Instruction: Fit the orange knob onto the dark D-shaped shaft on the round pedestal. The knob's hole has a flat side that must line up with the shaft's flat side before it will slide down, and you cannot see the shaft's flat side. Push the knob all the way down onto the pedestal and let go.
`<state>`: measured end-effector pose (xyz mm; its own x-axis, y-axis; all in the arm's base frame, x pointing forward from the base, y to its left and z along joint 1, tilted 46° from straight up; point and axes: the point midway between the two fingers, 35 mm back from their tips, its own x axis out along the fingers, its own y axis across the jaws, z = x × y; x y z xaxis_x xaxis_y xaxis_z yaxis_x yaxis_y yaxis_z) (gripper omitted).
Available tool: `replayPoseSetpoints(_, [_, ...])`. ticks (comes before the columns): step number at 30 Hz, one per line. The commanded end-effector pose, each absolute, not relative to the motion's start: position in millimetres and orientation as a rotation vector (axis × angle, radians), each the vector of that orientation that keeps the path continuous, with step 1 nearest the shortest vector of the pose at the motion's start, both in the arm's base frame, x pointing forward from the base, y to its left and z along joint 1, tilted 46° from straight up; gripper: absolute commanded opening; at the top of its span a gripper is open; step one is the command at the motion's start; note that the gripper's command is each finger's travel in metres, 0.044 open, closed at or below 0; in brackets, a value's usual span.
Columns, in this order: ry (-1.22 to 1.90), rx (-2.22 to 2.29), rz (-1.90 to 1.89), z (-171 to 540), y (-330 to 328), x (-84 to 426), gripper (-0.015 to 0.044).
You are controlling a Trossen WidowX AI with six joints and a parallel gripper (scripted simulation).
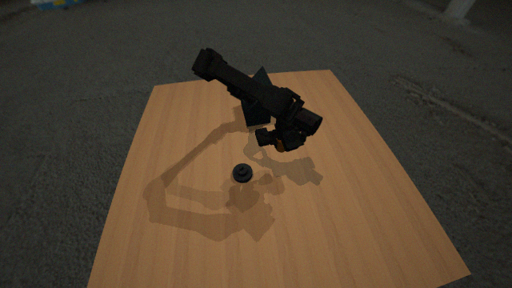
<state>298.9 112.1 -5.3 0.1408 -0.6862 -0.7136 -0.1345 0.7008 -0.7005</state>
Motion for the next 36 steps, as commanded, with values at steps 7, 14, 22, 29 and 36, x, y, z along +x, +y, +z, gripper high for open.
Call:
replayPoseSetpoints(7, [1.403, -0.725, -0.454, 8, 91, 308, 0.0000])
replayPoseSetpoints(14, [1.405, -0.721, -0.450, 18, 75, 314, 0.0000])
replayPoseSetpoints(22, [1.401, -0.727, -0.446, 31, 55, 322, 0.0000])
replayPoseSetpoints(29, [1.400, -0.740, -0.445, 41, 37, 325, 0.0000])
replayPoseSetpoints(36, [1.399, -0.752, -0.447, 51, 19, 328, 0.0000])
